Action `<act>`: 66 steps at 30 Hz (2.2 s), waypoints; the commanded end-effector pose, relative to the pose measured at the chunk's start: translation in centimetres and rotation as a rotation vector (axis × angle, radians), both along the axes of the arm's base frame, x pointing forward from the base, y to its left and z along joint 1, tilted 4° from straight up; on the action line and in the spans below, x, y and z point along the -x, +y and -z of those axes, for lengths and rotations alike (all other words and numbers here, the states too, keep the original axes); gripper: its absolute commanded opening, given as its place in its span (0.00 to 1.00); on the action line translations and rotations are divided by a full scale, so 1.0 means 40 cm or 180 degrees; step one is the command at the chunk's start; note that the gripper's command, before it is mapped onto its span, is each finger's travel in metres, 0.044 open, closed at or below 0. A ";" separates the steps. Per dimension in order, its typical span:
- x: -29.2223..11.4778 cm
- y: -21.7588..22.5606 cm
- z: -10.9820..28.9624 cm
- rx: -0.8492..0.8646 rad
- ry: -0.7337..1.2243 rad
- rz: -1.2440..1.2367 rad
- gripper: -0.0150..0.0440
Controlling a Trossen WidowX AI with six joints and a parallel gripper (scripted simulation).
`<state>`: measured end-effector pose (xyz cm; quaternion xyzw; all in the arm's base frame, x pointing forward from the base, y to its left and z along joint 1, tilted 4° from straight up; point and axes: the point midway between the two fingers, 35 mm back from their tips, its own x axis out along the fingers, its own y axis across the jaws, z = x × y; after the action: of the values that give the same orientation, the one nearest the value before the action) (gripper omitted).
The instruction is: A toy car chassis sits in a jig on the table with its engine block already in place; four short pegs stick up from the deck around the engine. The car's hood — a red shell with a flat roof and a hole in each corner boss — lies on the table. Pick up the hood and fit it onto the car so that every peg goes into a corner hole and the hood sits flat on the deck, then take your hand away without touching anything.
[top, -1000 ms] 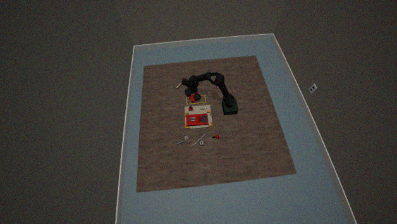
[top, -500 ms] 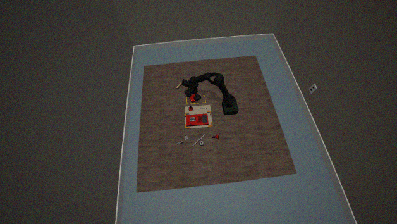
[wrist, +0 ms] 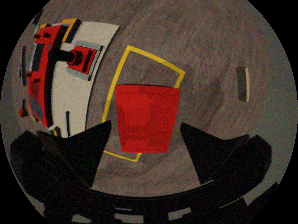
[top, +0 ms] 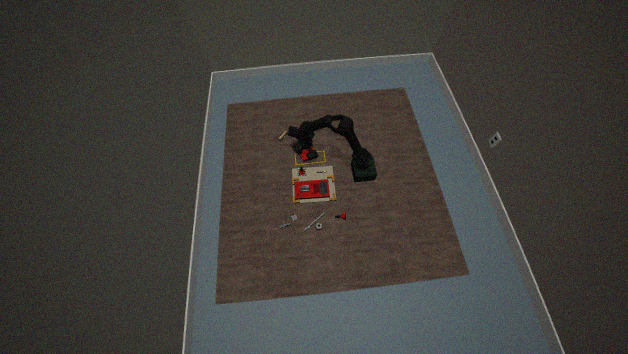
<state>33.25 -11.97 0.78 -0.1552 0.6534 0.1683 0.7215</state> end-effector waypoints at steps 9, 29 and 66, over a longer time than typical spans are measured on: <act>0.002 0.001 0.018 0.0005 0.0012 0.0008 1.00; -0.003 0.001 0.034 0.0001 -0.0001 -0.0008 0.96; 0.010 -0.005 -0.124 0.0003 0.0002 -0.0008 0.25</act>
<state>32.62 -11.99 4.01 -0.1504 0.6593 0.1703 0.7167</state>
